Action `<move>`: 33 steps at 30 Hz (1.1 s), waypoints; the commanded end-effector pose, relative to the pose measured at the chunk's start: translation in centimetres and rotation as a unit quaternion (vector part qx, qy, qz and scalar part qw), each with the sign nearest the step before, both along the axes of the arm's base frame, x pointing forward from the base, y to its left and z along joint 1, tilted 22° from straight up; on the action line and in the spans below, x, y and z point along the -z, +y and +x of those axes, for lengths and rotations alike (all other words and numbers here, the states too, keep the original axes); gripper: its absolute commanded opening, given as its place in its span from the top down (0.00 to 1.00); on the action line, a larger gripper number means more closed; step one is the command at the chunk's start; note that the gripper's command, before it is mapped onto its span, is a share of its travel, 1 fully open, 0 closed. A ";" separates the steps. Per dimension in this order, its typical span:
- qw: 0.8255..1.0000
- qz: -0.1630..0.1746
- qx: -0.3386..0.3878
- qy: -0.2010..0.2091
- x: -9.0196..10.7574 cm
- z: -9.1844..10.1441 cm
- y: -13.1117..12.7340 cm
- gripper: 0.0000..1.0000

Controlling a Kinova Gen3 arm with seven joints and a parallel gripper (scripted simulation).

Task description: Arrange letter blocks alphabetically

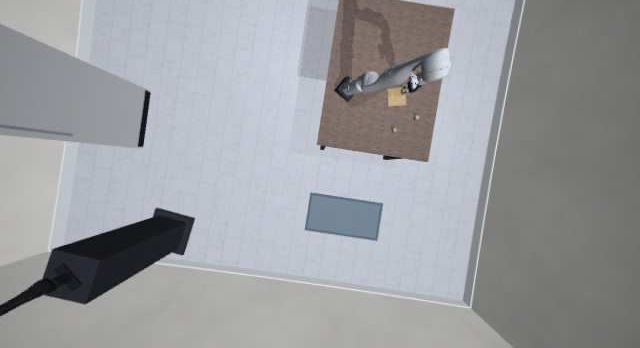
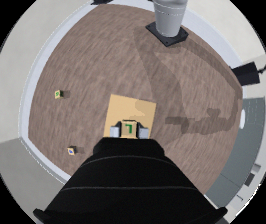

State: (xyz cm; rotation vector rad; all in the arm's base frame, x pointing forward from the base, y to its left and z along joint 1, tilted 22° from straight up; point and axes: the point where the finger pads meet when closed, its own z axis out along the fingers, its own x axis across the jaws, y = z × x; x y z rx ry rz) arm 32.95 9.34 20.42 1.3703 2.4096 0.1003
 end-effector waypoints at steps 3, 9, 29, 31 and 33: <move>0.999 0.010 0.038 -0.007 0.0 0.1 0.0 0.51; 0.998 0.019 0.062 -0.010 0.0 0.0 0.2 0.51; 0.991 0.044 0.128 -0.019 0.1 -0.1 0.6 0.51; 0.990 0.046 0.133 -0.019 0.1 -0.1 0.6 0.51; 0.989 0.047 0.137 -0.020 0.1 -0.1 0.6 0.51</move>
